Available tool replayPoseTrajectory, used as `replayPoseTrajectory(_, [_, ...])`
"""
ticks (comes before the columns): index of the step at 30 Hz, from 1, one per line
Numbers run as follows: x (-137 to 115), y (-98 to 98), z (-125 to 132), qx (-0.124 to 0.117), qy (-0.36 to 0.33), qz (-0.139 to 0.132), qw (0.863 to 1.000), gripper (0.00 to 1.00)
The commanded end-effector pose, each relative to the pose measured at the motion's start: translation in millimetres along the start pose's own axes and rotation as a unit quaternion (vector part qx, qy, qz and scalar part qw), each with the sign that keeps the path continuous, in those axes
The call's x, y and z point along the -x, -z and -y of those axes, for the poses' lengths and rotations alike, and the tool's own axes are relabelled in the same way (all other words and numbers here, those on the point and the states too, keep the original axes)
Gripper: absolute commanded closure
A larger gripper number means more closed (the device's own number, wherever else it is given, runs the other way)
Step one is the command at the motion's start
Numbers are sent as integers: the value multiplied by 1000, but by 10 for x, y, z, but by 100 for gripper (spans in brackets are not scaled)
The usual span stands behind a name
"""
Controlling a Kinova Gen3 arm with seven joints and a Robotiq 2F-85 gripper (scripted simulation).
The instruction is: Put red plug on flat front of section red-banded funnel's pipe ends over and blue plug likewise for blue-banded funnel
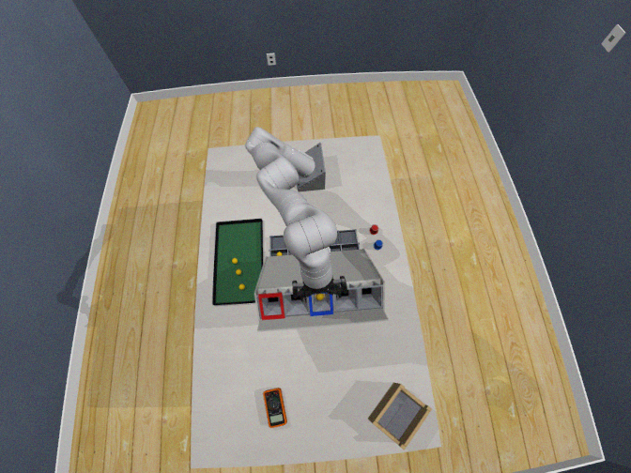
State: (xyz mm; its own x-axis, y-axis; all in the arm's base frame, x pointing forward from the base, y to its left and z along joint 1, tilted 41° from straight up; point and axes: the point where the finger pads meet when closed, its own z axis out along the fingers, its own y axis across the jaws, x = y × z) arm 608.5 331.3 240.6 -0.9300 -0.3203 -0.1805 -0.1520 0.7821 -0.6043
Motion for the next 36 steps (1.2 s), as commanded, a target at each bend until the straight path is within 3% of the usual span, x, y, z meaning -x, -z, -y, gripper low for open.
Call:
replayPoseTrajectory(1, [17, 43, 6, -30, 3, -97, 995, 0])
replayPoseTrajectory(6, [17, 43, 6, -30, 3, -97, 995, 0])
replayPoseTrajectory(7, [-737, 172, 11, -26, 3, -87, 996, 0])
replayPoseTrajectory(10, [-865, 195, 17, -26, 3, -87, 996, 0])
replayPoseTrajectory(15, [-1420, 320, 8, -26, 3, -87, 996, 0])
replayPoseTrajectory(23, [-1463, 334, 6, -26, 3, -87, 996, 0])
replayPoseTrajectory(24, [-1632, 366, 9, -29, 4, -97, 995, 0])
replayPoseTrajectory(36, [-1632, 366, 9, -29, 4, -97, 995, 0])
